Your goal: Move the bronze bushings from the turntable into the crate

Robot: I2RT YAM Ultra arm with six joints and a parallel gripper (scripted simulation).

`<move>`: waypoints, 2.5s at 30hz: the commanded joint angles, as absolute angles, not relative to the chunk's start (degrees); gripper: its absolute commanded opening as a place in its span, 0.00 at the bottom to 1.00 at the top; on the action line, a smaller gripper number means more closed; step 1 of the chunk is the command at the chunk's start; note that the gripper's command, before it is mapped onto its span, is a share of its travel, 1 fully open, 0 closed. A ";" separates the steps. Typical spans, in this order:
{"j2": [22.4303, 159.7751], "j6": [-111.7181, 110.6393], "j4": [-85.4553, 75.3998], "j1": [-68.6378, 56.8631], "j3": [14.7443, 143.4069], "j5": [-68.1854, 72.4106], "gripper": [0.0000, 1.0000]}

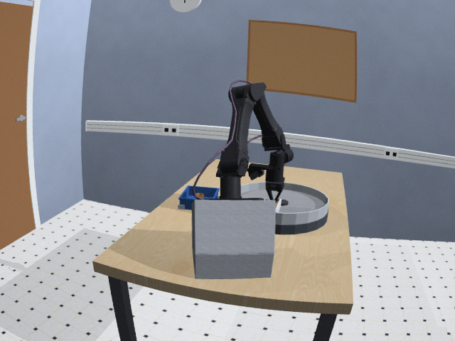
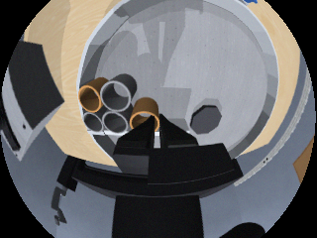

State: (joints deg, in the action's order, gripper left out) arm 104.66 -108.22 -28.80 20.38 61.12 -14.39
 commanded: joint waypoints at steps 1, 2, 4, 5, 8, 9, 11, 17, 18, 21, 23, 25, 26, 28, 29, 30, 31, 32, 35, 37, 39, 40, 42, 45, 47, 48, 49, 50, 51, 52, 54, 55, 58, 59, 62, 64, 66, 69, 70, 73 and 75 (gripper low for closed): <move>105.53 -108.03 -29.80 20.32 61.86 -13.73 0.00; 105.53 -108.03 -29.80 20.32 61.86 -13.73 0.00; 105.53 -108.03 -29.80 20.32 61.86 -13.73 0.00; 105.53 -108.03 -29.80 20.32 61.86 -13.73 0.00; 105.53 -108.03 -29.80 20.32 61.86 -13.73 0.00; 105.53 -108.03 -29.80 20.32 61.86 -13.73 0.00; 105.53 -108.03 -29.80 20.32 61.86 -13.73 0.00; 105.53 -108.03 -29.80 20.32 61.86 -13.73 0.00; 105.53 -108.03 -29.80 20.32 61.86 -13.73 0.00; 105.53 -108.03 -29.80 20.32 61.86 -13.73 0.00; 105.53 -108.03 -29.80 20.32 61.86 -13.73 0.00; 105.53 -108.03 -29.80 20.32 61.86 -13.73 0.00; 105.53 -108.04 -29.81 20.33 61.87 -13.73 0.00; 105.43 -108.07 -29.84 20.37 61.94 -13.73 0.00; 105.43 -108.07 -29.84 20.37 61.94 -13.73 0.00; 104.88 -108.14 -29.94 20.46 62.11 -13.76 0.00; 103.86 -108.26 -30.11 20.63 62.40 -13.81 0.00; 103.01 -108.45 -30.34 20.88 62.61 -13.86 0.00; 101.92 -108.96 -31.70 21.41 62.84 -14.29 0.00; 100.83 -109.24 -33.08 21.71 63.11 -14.68 0.00; 99.52 -109.59 -34.81 22.07 63.49 -14.97 0.00; 98.82 -109.78 -35.78 22.28 63.75 -15.03 0.00; 97.49 -110.19 -37.80 22.71 64.37 -15.15 0.00; 96.30 -110.58 -39.76 23.13 65.07 -15.28 0.00; 95.74 -110.85 -41.00 23.39 65.63 -15.39 0.00; 95.30 -111.00 -41.75 23.56 65.93 -15.44 0.00; 94.94 -111.15 -42.42 23.70 66.20 -15.48 0.00; 94.65 -111.27 -43.00 23.82 66.45 -15.52 0.00; 94.43 -111.38 -43.47 23.93 66.65 -15.54 0.00; 94.26 -111.47 -43.85 24.01 66.82 -15.56 0.00; 94.10 -111.59 -44.30 24.10 67.03 -15.59 0.00; 94.07 -111.62 -44.40 24.12 67.08 -15.60 0.00; 94.16 -111.66 -44.51 24.15 67.14 -15.60 0.00; 94.19 -111.67 -44.53 24.15 67.15 -15.60 0.00; 94.20 -111.61 -44.55 24.15 67.16 -15.60 0.00; 94.20 -111.52 -44.57 24.16 67.17 -15.60 0.00; 94.20 -111.52 -44.57 24.16 67.17 -15.60 0.00; 94.20 -111.52 -44.58 24.16 67.17 -15.60 0.00; 94.20 -111.52 -44.58 24.16 67.17 -15.60 0.00; 94.20 -111.52 -44.58 24.16 67.17 -15.60 0.00; 94.20 -111.52 -44.58 24.16 67.17 -15.60 0.00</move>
